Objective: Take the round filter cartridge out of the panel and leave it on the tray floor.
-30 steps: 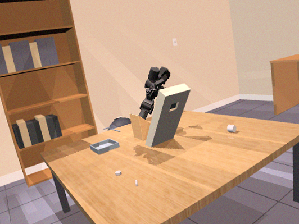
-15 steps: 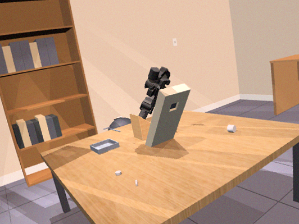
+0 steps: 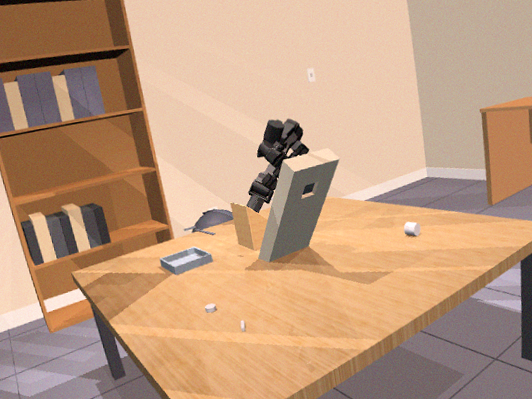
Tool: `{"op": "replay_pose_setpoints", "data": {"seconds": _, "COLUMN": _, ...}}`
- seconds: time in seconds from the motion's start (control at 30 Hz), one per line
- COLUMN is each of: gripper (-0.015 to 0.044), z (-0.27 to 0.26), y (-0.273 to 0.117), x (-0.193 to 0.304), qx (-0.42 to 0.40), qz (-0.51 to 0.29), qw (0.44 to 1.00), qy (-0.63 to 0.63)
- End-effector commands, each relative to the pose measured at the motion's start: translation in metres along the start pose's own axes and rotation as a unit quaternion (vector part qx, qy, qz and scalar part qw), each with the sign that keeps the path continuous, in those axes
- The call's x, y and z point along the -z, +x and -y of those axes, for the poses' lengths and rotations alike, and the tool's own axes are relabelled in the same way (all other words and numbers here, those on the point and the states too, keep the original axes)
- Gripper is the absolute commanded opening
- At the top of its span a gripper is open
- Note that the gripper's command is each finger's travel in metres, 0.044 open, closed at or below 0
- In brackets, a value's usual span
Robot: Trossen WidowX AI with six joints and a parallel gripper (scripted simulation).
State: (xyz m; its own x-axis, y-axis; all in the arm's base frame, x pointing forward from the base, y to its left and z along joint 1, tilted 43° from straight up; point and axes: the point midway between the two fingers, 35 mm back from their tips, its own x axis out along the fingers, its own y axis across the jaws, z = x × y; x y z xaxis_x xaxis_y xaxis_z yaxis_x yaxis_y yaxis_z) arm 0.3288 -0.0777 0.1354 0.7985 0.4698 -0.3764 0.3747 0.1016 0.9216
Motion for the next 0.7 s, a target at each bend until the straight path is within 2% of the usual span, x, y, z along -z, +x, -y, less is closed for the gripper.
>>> {"op": "replay_pose_setpoints", "data": {"seconds": 0.0, "gripper": 0.0, "z": 0.0, "y": 0.007, "x": 0.0, "qx": 0.005, "qz": -0.001, "qw": 0.996, "qy": -0.093}}
{"op": "replay_pose_setpoints", "data": {"seconds": 0.23, "gripper": 0.0, "z": 0.0, "y": 0.007, "x": 0.0, "qx": 0.005, "qz": -0.002, "qw": 0.98, "qy": -0.199}}
{"op": "replay_pose_setpoints", "data": {"seconds": 0.5, "gripper": 0.0, "z": 0.0, "y": 0.007, "x": 0.0, "qx": 0.006, "qz": -0.002, "qw": 0.991, "qy": -0.133}}
{"op": "replay_pose_setpoints", "data": {"seconds": 0.67, "gripper": 0.0, "z": 0.003, "y": -0.01, "x": -0.003, "qx": 0.013, "qz": -0.003, "qw": 0.991, "qy": -0.134}}
